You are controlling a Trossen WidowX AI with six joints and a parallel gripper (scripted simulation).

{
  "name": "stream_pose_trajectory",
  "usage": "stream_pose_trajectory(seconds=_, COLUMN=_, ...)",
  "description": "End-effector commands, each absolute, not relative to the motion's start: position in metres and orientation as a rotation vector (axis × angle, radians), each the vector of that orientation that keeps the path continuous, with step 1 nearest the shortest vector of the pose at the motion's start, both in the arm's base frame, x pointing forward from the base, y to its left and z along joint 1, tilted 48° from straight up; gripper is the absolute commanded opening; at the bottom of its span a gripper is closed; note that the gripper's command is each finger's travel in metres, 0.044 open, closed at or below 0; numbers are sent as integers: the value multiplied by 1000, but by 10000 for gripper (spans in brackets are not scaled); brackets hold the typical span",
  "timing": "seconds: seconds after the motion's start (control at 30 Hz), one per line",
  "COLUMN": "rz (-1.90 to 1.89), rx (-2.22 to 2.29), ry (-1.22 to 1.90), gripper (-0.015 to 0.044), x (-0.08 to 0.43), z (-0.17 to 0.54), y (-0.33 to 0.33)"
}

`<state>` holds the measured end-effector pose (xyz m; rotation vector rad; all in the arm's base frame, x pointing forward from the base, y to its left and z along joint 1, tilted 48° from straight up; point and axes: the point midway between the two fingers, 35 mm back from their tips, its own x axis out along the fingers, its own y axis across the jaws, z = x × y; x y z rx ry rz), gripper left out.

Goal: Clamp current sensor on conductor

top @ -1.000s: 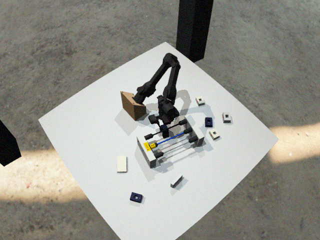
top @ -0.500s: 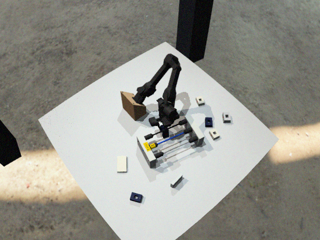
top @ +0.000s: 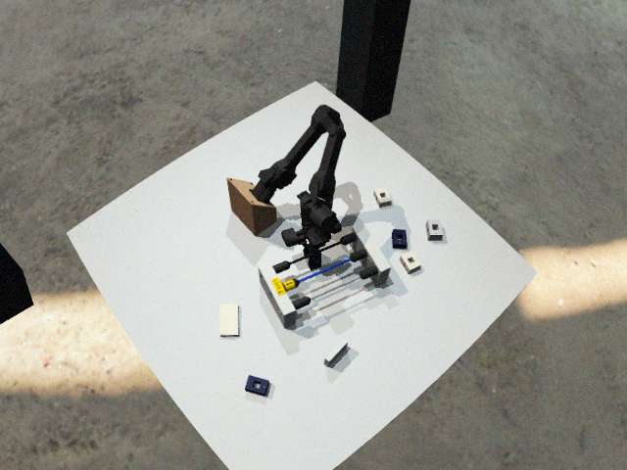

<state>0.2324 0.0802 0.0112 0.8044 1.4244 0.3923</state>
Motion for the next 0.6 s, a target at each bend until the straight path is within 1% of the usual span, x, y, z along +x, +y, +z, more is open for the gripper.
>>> stream_pose_trajectory(seconds=0.0, rz=396, rx=803, ry=1423, gripper=118, x=233, z=12, y=80)
stream_pose_trajectory(seconds=0.03, rz=396, rx=803, ry=1423, gripper=111, x=233, z=12, y=80)
stream_pose_trajectory(seconds=0.17, rz=395, rx=806, ry=1425, gripper=6, x=229, z=13, y=80)
stream_pose_trajectory(seconds=0.57, rz=394, rx=814, ry=1432, gripper=0, x=186, z=20, y=79)
